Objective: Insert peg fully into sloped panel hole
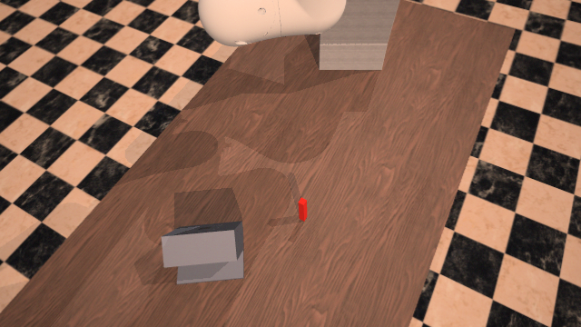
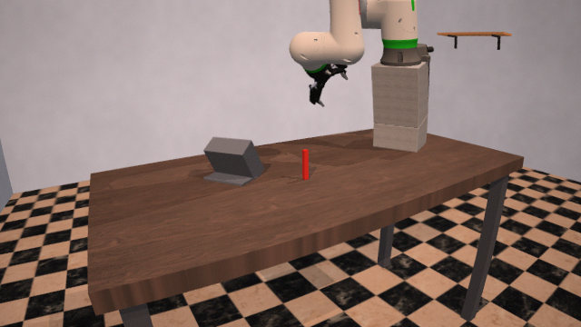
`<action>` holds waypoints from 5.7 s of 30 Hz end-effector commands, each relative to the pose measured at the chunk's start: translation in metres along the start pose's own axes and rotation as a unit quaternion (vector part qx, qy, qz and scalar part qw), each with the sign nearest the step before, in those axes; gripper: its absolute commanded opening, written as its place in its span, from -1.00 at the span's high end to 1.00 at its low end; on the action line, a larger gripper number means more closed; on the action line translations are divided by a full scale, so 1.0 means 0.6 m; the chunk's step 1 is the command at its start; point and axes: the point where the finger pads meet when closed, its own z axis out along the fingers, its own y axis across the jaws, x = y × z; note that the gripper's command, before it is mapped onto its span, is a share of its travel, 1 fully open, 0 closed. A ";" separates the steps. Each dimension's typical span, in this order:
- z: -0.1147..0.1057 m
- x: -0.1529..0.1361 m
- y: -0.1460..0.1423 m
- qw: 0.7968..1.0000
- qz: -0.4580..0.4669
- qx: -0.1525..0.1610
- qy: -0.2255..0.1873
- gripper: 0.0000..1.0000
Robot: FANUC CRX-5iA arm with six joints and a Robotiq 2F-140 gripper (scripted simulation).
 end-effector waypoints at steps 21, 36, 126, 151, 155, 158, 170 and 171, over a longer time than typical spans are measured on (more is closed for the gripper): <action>-0.020 -0.012 -0.025 0.999 -0.028 0.020 -0.010 -1.00; -0.132 -0.076 -0.139 0.978 -0.164 0.124 -0.043 -1.00; -0.710 -0.410 -0.389 0.632 -0.575 0.515 0.073 -1.00; -0.695 -0.426 -0.412 0.632 -0.575 0.515 0.073 -0.75; -0.695 -0.426 -0.412 0.632 -0.575 0.515 0.073 -0.68; -0.695 -0.426 -0.412 0.632 -0.575 0.515 0.073 -0.57; -0.695 -0.426 -0.412 0.632 -0.575 0.515 0.073 -0.22; -0.695 -0.426 -0.412 0.632 -0.575 0.515 0.073 -0.18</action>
